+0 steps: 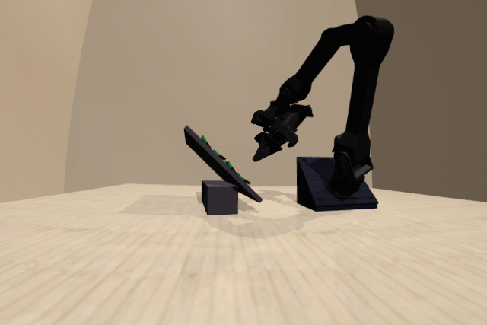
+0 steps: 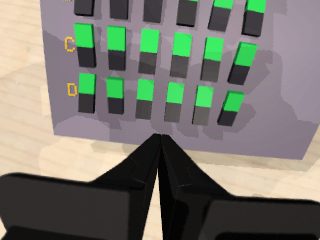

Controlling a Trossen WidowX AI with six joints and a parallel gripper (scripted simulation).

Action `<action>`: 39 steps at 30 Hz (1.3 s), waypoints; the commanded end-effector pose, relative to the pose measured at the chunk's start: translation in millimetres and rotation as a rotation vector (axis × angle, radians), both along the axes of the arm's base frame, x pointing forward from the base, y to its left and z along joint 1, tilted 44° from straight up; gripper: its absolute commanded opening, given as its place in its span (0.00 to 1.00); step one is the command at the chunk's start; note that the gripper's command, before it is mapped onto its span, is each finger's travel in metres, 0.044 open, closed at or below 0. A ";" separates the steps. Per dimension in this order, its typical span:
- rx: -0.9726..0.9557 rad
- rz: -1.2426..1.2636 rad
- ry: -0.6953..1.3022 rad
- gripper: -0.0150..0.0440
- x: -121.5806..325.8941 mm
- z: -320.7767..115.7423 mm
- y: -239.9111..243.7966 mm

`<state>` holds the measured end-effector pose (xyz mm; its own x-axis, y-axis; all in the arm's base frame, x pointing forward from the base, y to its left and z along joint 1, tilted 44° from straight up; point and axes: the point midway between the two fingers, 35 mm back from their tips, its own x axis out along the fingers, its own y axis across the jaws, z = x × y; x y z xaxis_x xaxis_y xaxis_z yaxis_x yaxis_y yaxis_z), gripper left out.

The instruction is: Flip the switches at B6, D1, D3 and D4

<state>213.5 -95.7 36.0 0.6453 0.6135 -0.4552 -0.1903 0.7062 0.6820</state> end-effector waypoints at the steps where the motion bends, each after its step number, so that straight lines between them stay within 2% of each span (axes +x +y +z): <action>1: -0.001 0.001 0.000 0.25 -4.1 -11.0 -5.8; 8: 0.004 -0.017 -0.018 0.25 17.3 -26.7 15.3; 39: 0.006 -0.017 -0.021 0.25 33.9 -37.8 31.4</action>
<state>248.4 -66.4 -1.0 0.6660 0.6023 -0.4401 -0.1970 0.7111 0.6750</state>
